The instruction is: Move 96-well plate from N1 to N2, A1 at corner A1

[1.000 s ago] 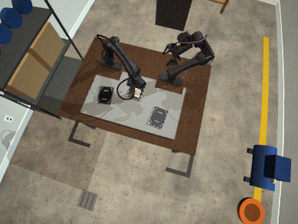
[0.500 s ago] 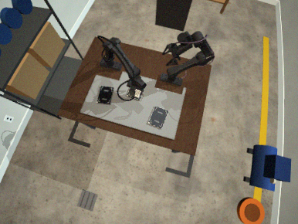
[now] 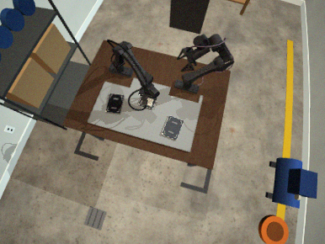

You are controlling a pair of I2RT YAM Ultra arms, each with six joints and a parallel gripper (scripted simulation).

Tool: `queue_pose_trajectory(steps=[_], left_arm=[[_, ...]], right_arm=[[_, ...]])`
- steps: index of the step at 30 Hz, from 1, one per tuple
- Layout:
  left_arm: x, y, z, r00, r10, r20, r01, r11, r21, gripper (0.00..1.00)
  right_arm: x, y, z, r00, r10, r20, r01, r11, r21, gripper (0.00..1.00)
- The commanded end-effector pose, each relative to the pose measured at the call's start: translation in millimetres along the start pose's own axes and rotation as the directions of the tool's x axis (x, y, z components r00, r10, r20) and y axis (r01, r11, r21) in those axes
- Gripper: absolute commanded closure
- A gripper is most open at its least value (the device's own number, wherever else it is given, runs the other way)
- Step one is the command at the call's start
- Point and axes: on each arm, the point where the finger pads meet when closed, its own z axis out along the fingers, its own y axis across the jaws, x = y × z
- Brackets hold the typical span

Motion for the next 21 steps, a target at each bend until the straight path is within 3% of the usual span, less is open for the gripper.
queue_pose_trajectory(steps=[1, 5, 18, 19, 20, 21], left_arm=[[-5.5, 0.4, -5.1, 1.000, -0.007, 0.026, 0.007, 1.000, 0.001, 0.00], [-5.5, 0.4, -5.1, 1.000, -0.007, 0.026, 0.007, 1.000, 0.001, 0.00], [-5.5, 0.4, -5.1, 1.000, -0.007, 0.026, 0.007, 1.000, 0.001, 0.00], [-5.5, 0.4, -5.1, 1.000, -0.007, 0.026, 0.007, 1.000, 0.001, 0.00], [-5.5, 0.4, -5.1, 1.000, -0.007, 0.026, 0.007, 1.000, 0.001, 0.00], [-5.5, 0.4, -5.1, 1.000, -0.007, 0.026, 0.007, 1.000, 0.001, 0.00]], right_arm=[[-0.9, -5.0, 6.4, 1.000, 0.005, -0.010, -0.005, 1.000, 0.013, 0.00], [-0.9, -5.0, 6.4, 1.000, 0.005, -0.010, -0.005, 1.000, 0.013, 0.09], [-0.5, -0.7, 3.8, 1.000, 0.003, -0.005, -0.003, 1.000, 0.009, 0.21], [-0.5, -0.7, 3.8, 1.000, 0.003, -0.005, -0.003, 1.000, 0.009, 0.33], [-0.5, -0.7, 3.8, 1.000, 0.003, -0.005, -0.003, 1.000, 0.009, 0.22], [-2.2, 2.6, -2.5, 1.000, 0.003, 0.003, -0.003, 1.000, -0.007, 0.22]])
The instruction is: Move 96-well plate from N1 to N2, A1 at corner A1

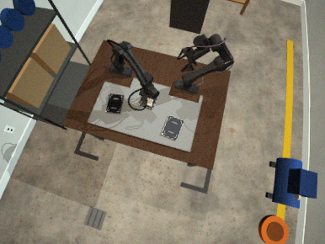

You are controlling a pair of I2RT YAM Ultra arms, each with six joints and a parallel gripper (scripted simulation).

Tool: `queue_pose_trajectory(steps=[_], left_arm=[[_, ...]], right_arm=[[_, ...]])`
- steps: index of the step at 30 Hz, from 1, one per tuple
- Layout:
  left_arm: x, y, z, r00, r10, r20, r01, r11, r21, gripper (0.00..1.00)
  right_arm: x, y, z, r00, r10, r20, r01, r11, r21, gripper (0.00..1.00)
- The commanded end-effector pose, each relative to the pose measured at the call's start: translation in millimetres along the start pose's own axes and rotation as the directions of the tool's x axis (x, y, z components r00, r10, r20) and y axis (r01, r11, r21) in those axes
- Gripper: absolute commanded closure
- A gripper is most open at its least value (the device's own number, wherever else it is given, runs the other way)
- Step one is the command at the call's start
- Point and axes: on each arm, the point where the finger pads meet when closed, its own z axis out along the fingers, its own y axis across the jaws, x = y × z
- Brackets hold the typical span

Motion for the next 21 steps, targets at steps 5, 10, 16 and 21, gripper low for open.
queue_pose_trajectory(steps=[5, 10, 16, 21], left_arm=[[-6, 0, -5, 1.000, -0.007, 0.026, 0.007, 1.000, 0.001, 0.00], [-6, 0, -5, 1.000, -0.007, 0.026, 0.007, 1.000, 0.001, 0.00], [-21, -1, -4, 0.996, -0.007, 0.085, 0.006, 1.000, 0.011, 0.00], [-68, -5, 25, 0.980, 0.005, 0.201, -0.010, 1.000, 0.021, 0.00]], right_arm=[[-2, 3, -31, 1.000, 0.002, 0.004, -0.002, 1.000, -0.015, 0.22], [-1, 3, -45, 1.000, 0.002, 0.004, -0.002, 1.000, -0.015, 0.22], [-5, -3, -39, 0.999, -0.033, 0.005, 0.033, 0.999, -0.015, 0.22], [-24, -31, -40, 0.996, -0.087, 0.013, 0.087, 0.996, -0.021, 0.22]])
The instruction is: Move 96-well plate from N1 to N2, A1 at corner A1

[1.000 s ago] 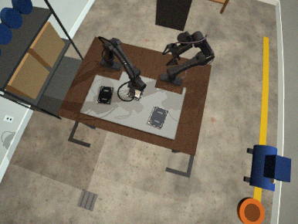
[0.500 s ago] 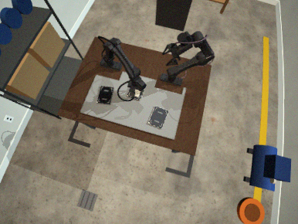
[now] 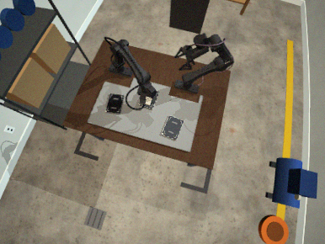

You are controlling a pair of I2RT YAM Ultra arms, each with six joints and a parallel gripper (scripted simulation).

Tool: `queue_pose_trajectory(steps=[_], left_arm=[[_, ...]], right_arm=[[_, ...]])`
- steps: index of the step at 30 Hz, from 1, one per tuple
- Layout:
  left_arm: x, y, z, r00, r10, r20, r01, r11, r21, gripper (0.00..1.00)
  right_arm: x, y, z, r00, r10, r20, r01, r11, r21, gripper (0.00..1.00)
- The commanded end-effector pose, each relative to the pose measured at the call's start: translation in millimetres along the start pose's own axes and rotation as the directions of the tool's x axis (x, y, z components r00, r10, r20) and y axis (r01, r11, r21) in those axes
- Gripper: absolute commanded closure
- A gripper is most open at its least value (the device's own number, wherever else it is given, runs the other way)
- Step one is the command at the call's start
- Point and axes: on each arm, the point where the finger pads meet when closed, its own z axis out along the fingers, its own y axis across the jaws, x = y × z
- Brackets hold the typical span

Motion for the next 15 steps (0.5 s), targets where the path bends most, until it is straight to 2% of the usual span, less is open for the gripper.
queue_pose_trajectory(steps=[1, 6, 8, 11, 15], left_arm=[[-50, -6, 38, 0.992, 0.012, 0.127, -0.015, 1.000, 0.024, 0.00], [-77, -6, 101, 0.979, 0.025, 0.201, -0.030, 0.999, 0.025, 0.00], [-77, -6, 101, 0.979, 0.025, 0.201, -0.030, 0.999, 0.025, 0.00], [-80, -5, 156, 0.972, 0.036, 0.234, -0.043, 0.999, 0.026, 0.00], [-64, -3, 214, 0.967, 0.049, 0.251, -0.057, 0.998, 0.028, 0.00]], right_arm=[[-20, -31, -6, 0.999, -0.047, 0.015, 0.047, 0.999, -0.010, 0.22], [-51, -96, -8, 0.998, -0.058, 0.013, 0.058, 0.998, 0.000, 0.22], [-51, -96, -8, 0.998, -0.058, 0.013, 0.058, 0.998, 0.000, 0.22], [-69, -137, -8, 0.999, -0.048, 0.008, 0.048, 0.999, -0.002, 0.22], [-84, -188, -9, 0.999, -0.031, -0.015, 0.031, 0.999, 0.013, 0.22]])
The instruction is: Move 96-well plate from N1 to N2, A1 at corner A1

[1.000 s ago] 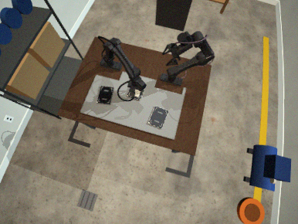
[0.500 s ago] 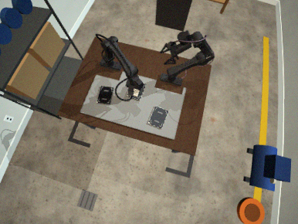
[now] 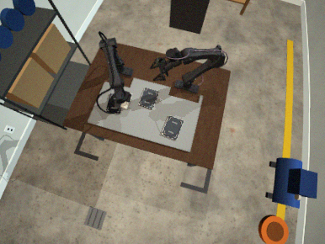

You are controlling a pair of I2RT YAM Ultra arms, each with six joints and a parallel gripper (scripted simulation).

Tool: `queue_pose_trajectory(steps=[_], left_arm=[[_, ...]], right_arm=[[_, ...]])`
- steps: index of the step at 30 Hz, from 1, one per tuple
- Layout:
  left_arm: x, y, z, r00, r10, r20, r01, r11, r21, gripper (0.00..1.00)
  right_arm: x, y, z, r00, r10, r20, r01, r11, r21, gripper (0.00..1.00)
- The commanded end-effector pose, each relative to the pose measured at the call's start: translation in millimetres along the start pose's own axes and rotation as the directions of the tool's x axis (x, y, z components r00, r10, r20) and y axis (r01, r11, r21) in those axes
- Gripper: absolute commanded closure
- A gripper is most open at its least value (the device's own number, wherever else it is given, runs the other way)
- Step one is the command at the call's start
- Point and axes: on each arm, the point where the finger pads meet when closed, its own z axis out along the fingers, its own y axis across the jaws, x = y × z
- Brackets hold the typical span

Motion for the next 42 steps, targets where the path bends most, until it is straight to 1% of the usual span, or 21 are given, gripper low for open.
queue_pose_trajectory(steps=[1, 3, 5, 6, 8, 10, 13, 15, 19, 22, 31, 32, 34, 37, 42], left_arm=[[-23, 1, 54, 0.981, 0.024, 0.192, -0.030, 0.999, 0.032, 0.00], [-12, 1, 68, 0.982, 0.026, 0.187, -0.033, 0.999, 0.034, 0.00], [0, 1, 78, 0.984, 0.027, 0.177, -0.034, 0.999, 0.035, 0.00], [5, 2, 82, 0.985, 0.027, 0.171, -0.034, 0.999, 0.035, 0.00], [12, 2, 87, 0.987, 0.027, 0.158, -0.033, 0.999, 0.036, 0.00], [12, 2, 87, 0.987, 0.027, 0.158, -0.033, 0.999, 0.036, 0.00], [25, 2, 91, 0.993, 0.019, 0.120, -0.024, 0.999, 0.039, 0.00], [25, 2, 91, 0.993, 0.019, 0.120, -0.024, 0.999, 0.039, 0.00], [19, 2, 89, 0.991, 0.020, 0.132, -0.025, 0.999, 0.038, 0.00], [18, 2, 88, 0.990, 0.020, 0.137, -0.025, 0.999, 0.037, 0.00], [17, 0, 87, 0.990, 0.019, 0.140, -0.026, 0.999, 0.043, 0.00], [17, 0, 87, 0.990, 0.019, 0.140, -0.026, 0.999, 0.043, 0.00], [17, 0, 87, 0.990, 0.019, 0.140, -0.026, 0.999, 0.043, 0.00], [17, 0, 87, 0.990, 0.019, 0.140, -0.026, 0.999, 0.043, 0.00], [17, 0, 87, 0.990, 0.019, 0.140, -0.026, 0.999, 0.043, 0.00]], right_arm=[[-18, -41, -5, 0.997, -0.072, -0.002, 0.072, 0.997, -0.009, 0.22], [-29, -55, -8, 0.998, -0.056, 0.008, 0.056, 0.998, -0.015, 0.22], [-43, -63, -5, 0.999, -0.039, 0.035, 0.041, 0.999, -0.032, 0.22], [-45, -66, -5, 0.999, -0.033, 0.039, 0.034, 0.999, -0.038, 0.22], [-44, -72, -5, 0.999, -0.022, 0.040, 0.024, 0.999, -0.041, 0.22], [-44, -72, -5, 0.999, -0.022, 0.040, 0.024, 0.999, -0.041, 0.22], [-41, -78, -7, 0.999, 0.000, 0.033, 0.001, 1.000, -0.030, 0.22], [-39, -79, -6, 0.999, -0.033, 0.023, 0.033, 0.999, -0.025, 0.22], [-39, -78, -5, 0.985, -0.175, 0.008, 0.175, 0.984, -0.012, 0.22], [-40, -77, -5, 0.974, -0.226, 0.006, 0.226, 0.974, 0.000, 0.22], [-40, -75, -5, 0.976, -0.218, 0.006, 0.218, 0.976, -0.005, 0.22], [-51, -72, -6, 0.975, -0.218, 0.047, 0.218, 0.976, -0.005, 0.22], [-55, -70, 2, 0.974, -0.218, 0.065, 0.218, 0.976, -0.007, 0.22], [-38, -75, 15, 0.976, -0.219, -0.001, 0.219, 0.976, -0.002, 0.22], [-38, -75, 15, 0.976, -0.219, -0.001, 0.219, 0.976, -0.002, 0.22]])
